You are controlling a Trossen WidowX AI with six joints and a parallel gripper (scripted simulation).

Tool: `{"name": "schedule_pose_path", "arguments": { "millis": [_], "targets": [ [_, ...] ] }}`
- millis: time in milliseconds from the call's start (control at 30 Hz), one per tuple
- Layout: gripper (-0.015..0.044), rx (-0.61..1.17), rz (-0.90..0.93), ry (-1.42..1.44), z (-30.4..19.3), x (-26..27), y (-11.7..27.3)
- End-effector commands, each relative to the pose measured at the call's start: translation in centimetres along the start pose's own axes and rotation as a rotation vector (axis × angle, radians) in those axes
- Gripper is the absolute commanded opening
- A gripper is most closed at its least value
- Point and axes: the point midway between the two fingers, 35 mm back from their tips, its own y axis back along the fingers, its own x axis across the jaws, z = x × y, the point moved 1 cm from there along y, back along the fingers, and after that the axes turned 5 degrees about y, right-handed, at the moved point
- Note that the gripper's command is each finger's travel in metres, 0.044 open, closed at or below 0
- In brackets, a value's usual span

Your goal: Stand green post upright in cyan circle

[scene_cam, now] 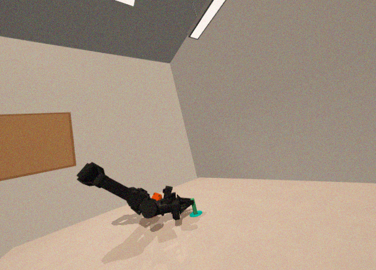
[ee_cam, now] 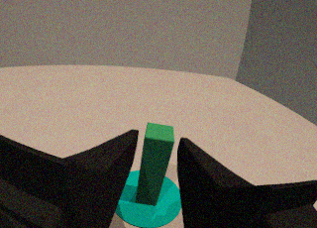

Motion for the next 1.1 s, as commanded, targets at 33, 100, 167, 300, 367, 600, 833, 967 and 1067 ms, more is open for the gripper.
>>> {"name": "schedule_pose_path", "arguments": {
  "millis": [33,100,167,300,367,600,833,967,1067],
  "targets": [
    [0.0259,-0.003,-0.001,0.005,0.0,0.0,0.0],
    [0.0311,-0.003,-0.001,0.005,0.0,0.0,0.0],
    [0.0364,-0.003,-0.001,0.005,0.0,0.0,0.0],
    [0.04,-0.002,0.0,0.005,0.3,-0.1,0.0],
    [0.04,0.001,0.003,0.007,1.3,-0.4,0.0],
    [0.04,0.0,0.004,0.009,5.1,-0.9,0.3],
    [0.04,-0.013,0.0,0.006,8.8,-0.9,0.9],
    [0.04,-0.007,0.005,0.0,8.9,-0.9,0.8],
    [0.04,0.093,0.072,-0.071,8.9,-1.2,-0.3]
  ]
}}
